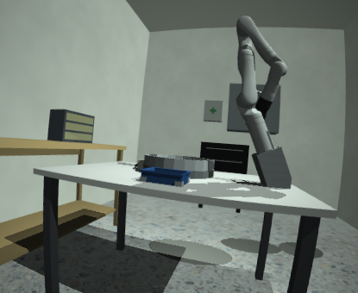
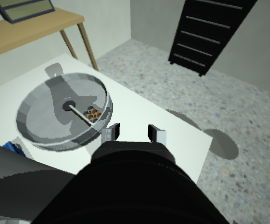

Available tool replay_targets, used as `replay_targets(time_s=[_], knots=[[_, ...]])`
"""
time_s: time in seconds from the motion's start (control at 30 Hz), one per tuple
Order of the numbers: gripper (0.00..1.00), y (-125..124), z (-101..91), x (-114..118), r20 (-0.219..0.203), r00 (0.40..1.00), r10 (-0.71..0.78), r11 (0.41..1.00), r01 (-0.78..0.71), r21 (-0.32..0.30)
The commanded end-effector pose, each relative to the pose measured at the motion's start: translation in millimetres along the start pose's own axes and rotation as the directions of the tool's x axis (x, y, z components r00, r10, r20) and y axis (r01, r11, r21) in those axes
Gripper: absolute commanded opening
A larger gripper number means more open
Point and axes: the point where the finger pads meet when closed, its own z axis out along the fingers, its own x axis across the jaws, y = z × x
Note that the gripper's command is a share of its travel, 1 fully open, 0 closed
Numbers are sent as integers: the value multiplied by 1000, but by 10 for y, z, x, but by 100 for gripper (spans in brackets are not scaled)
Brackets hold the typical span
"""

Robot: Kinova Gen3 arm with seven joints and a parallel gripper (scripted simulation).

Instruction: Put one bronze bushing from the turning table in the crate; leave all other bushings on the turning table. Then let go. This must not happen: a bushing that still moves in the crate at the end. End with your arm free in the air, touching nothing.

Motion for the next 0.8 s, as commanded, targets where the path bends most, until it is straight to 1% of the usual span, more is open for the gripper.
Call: replay_targets(time_s=[0.0,0.37,0.4,0.53,0.77], knots=[[100,-83,-9,-352,67,969,-240,971,240,2],[100,-83,-9,-352,67,969,-240,971,240,2],[100,-33,2,-63,13,999,-49,999,49,-1],[100,-166,13,-325,68,968,-243,970,243,3],[100,-166,13,-325,68,968,-243,970,243,3]])
